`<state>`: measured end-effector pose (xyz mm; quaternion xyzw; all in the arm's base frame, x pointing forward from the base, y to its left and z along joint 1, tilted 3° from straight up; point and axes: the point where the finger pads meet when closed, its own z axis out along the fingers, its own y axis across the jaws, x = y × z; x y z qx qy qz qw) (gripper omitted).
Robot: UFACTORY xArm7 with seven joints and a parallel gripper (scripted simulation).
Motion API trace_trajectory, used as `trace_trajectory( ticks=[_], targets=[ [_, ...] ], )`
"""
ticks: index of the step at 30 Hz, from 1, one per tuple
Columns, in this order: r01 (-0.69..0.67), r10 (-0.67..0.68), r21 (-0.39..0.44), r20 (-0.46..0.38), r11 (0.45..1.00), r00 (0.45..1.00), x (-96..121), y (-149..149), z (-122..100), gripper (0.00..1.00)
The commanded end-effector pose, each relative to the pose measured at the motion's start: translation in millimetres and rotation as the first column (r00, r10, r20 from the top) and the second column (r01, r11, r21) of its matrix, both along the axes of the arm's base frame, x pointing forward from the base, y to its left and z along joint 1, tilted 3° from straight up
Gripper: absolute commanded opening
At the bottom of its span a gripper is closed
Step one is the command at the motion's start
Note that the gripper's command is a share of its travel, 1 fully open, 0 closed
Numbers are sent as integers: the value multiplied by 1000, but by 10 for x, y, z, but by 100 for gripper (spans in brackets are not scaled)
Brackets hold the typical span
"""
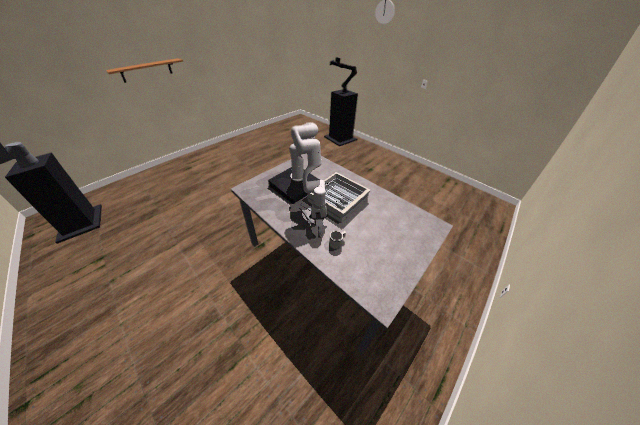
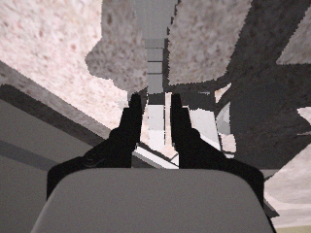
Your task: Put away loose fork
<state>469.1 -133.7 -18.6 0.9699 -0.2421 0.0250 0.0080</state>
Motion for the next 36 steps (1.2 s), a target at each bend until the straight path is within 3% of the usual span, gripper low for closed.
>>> trace_trajectory(
  ticks=[1, 19, 27, 36],
  targets=[
    [-1, 1, -2, 4, 1000, 1000, 17, -4, -2, 6],
    [-1, 1, -2, 4, 1000, 1000, 12, -1, 96, 6],
    [-1, 1, -2, 4, 1000, 1000, 3, 4, 277, 6],
    [-1, 1, -2, 4, 1000, 1000, -19, 17, 717, 6]
  ],
)
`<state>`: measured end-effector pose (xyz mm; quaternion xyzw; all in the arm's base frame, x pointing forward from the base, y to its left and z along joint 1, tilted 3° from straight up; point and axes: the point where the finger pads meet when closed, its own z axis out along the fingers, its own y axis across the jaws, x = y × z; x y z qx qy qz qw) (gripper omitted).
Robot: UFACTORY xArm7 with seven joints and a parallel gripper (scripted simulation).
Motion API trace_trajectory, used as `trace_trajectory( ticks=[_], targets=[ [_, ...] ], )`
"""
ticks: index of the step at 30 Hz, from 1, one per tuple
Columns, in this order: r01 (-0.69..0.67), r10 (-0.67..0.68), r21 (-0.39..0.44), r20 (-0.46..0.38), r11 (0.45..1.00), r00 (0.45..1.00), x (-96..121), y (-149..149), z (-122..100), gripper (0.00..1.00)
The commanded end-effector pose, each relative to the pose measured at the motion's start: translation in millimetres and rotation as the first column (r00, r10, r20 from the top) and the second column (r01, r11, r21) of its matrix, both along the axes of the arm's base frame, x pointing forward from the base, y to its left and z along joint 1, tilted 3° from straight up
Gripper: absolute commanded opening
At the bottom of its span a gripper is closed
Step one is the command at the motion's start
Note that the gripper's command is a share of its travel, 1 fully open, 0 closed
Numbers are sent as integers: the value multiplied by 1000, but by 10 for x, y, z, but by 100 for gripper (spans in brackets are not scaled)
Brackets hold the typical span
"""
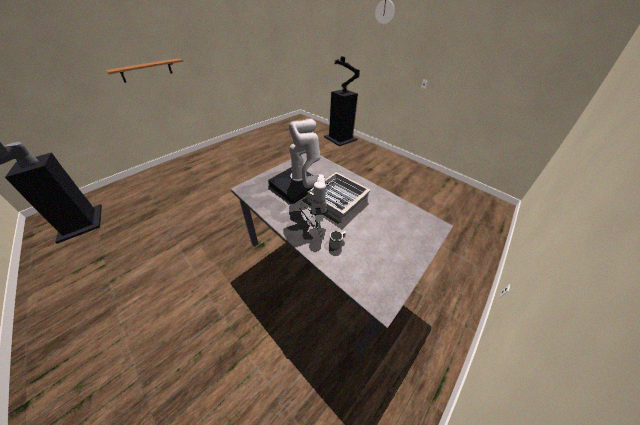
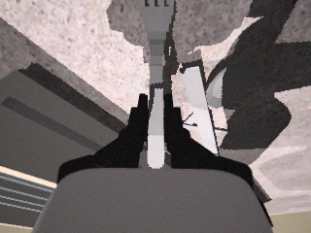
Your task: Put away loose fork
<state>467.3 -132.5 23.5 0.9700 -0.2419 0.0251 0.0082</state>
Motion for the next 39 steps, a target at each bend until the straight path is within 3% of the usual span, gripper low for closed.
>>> trace_trajectory(
  ticks=[1, 6, 8, 21, 39],
  targets=[
    [0, 0, -2, 4, 1000, 1000, -3, 8, 354, 6],
    [0, 0, -2, 4, 1000, 1000, -17, 16, 638, 6],
    [0, 0, -2, 4, 1000, 1000, -17, 16, 638, 6],
    [0, 0, -2, 4, 1000, 1000, -45, 33, 1197, 6],
    [0, 0, -2, 4, 1000, 1000, -52, 37, 1345, 6]
  ],
)
